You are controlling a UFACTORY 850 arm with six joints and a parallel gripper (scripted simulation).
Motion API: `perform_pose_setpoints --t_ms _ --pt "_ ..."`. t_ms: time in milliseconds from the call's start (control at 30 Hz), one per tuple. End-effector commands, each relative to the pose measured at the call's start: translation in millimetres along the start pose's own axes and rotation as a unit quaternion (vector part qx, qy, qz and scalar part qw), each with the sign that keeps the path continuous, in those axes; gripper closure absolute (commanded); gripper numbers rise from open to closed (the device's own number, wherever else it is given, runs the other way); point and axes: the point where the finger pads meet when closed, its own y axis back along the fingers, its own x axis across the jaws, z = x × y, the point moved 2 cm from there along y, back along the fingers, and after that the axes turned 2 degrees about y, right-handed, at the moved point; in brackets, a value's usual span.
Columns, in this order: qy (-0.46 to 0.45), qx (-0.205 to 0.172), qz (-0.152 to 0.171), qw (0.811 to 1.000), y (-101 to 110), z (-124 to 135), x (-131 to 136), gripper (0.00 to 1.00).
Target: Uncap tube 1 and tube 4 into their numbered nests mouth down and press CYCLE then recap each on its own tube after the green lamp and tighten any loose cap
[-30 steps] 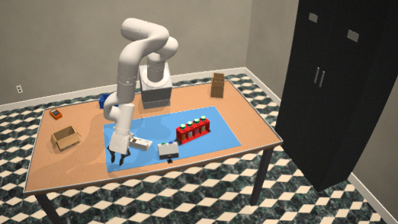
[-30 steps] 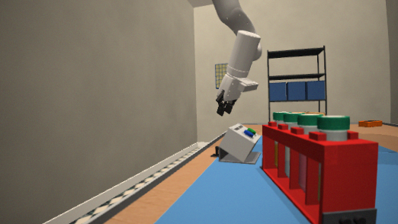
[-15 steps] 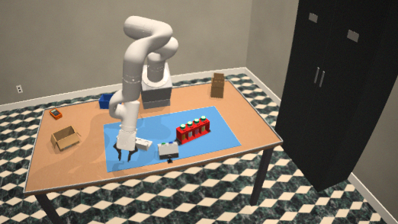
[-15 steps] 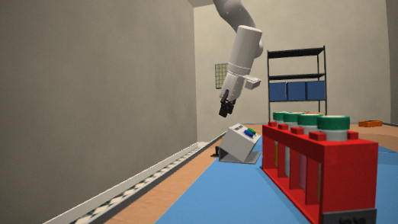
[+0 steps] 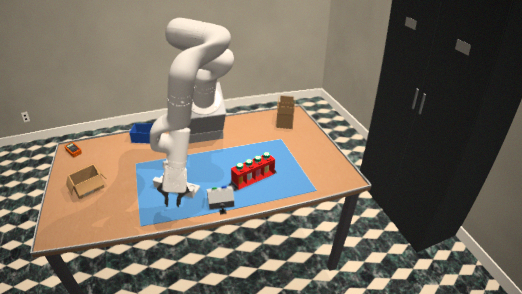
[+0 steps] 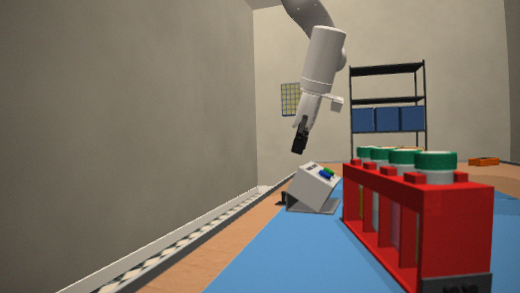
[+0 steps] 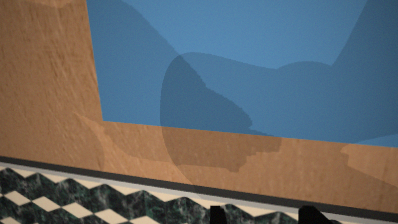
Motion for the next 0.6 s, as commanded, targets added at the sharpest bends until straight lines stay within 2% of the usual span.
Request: perform_pose_setpoints --t_ms 0,67,333,467,567 --pt "0.054 0.008 0.008 0.998 7.6 -4.7 14.6 0.54" --pt "0.054 0.008 0.008 0.998 8.5 -5.5 16.5 0.54" --pt "0.148 0.018 0.029 0.988 22.4 -16.8 42.2 0.54" --pt "0.148 0.018 0.029 0.988 23.4 -17.5 43.9 0.54" --pt "0.194 0.023 0.039 0.98 30.3 -23.2 55.4 0.54"
